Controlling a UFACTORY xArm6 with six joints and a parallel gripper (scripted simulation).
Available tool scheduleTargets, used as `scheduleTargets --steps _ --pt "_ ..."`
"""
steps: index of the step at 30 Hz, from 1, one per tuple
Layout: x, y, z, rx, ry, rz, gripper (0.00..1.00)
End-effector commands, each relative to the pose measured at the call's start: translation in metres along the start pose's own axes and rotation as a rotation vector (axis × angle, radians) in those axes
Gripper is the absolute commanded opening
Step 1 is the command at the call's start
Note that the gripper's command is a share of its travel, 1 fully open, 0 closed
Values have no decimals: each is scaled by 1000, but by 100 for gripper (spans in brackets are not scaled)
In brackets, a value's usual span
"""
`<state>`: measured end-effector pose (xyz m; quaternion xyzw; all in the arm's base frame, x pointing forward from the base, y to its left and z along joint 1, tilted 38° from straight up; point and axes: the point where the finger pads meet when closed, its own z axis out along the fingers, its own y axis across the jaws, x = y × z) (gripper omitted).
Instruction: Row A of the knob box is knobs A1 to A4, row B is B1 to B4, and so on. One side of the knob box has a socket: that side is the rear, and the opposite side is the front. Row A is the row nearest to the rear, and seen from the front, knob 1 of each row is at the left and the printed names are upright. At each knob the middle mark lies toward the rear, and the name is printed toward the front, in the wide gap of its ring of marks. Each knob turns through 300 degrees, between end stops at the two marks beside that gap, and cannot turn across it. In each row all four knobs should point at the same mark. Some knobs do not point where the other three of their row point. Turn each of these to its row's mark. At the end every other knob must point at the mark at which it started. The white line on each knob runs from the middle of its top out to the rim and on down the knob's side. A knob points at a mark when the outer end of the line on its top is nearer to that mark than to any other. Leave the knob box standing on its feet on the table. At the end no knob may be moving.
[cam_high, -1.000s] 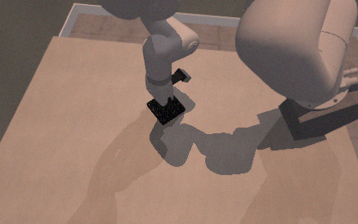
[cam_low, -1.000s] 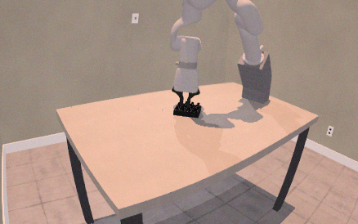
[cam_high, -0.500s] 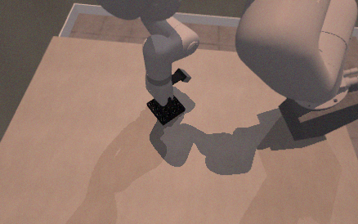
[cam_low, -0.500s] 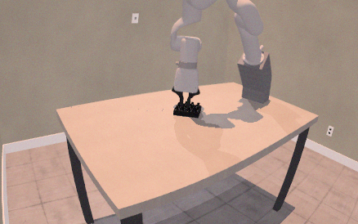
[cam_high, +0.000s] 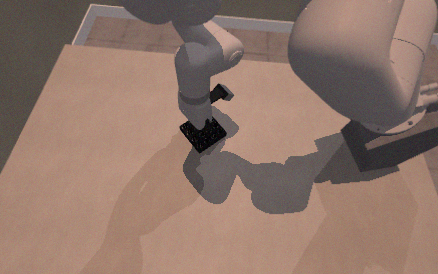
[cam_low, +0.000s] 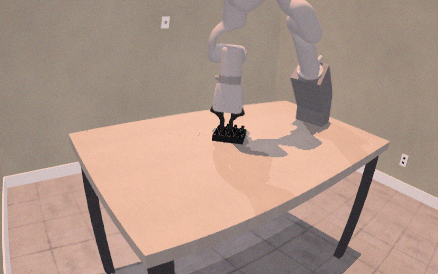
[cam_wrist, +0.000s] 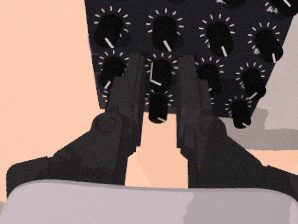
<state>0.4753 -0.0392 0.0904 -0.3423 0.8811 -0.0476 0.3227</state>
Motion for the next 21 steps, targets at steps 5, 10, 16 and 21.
scheduleTargets --steps 5,10,16,21 --pt "0 -1 0 2 -1 0 8" --pt "0 -1 0 2 -1 0 8" --pt "0 -1 0 2 -1 0 8" --pt "0 -1 0 2 -1 0 8"
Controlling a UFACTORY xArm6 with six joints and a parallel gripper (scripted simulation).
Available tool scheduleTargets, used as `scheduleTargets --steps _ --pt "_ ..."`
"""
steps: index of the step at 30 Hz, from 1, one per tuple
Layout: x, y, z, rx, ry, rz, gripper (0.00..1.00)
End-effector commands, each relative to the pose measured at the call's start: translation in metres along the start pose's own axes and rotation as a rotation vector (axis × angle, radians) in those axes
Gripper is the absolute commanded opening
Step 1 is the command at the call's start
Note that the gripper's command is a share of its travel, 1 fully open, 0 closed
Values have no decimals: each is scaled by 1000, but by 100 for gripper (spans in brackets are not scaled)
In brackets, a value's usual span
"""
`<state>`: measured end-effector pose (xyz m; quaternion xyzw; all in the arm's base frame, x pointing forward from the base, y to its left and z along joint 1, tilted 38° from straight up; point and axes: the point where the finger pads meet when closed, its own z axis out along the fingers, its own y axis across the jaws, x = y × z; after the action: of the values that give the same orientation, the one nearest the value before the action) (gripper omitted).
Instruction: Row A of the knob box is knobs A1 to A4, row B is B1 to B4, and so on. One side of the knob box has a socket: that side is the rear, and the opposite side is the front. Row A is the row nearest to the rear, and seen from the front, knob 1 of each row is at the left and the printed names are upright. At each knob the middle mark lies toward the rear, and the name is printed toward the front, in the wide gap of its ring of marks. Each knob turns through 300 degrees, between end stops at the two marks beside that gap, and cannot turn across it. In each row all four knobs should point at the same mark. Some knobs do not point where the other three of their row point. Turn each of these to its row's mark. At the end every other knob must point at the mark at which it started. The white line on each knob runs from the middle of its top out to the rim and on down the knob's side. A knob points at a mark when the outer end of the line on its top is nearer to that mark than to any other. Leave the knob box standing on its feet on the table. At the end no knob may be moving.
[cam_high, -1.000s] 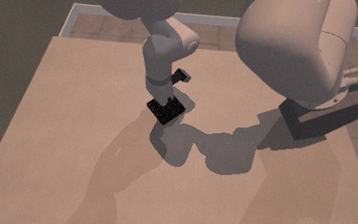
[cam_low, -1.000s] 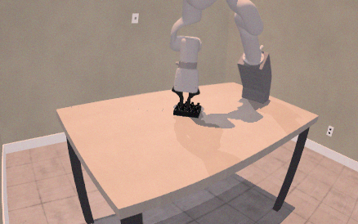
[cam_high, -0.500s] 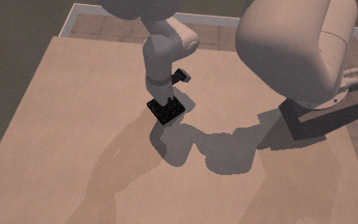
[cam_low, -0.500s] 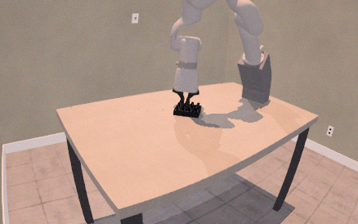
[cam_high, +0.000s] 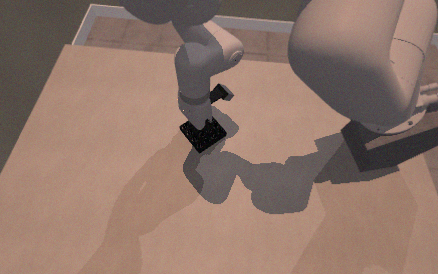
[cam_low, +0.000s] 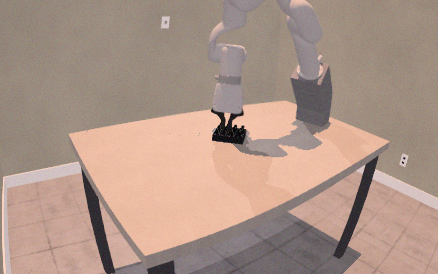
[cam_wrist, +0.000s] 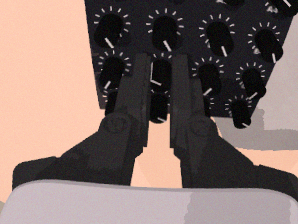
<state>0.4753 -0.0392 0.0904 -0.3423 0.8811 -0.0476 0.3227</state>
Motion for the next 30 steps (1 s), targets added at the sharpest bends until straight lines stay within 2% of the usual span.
scheduleTargets --steps 1,30 --pt "0 -1 0 2 -1 0 8" --pt "0 -1 0 2 -1 -44 8"
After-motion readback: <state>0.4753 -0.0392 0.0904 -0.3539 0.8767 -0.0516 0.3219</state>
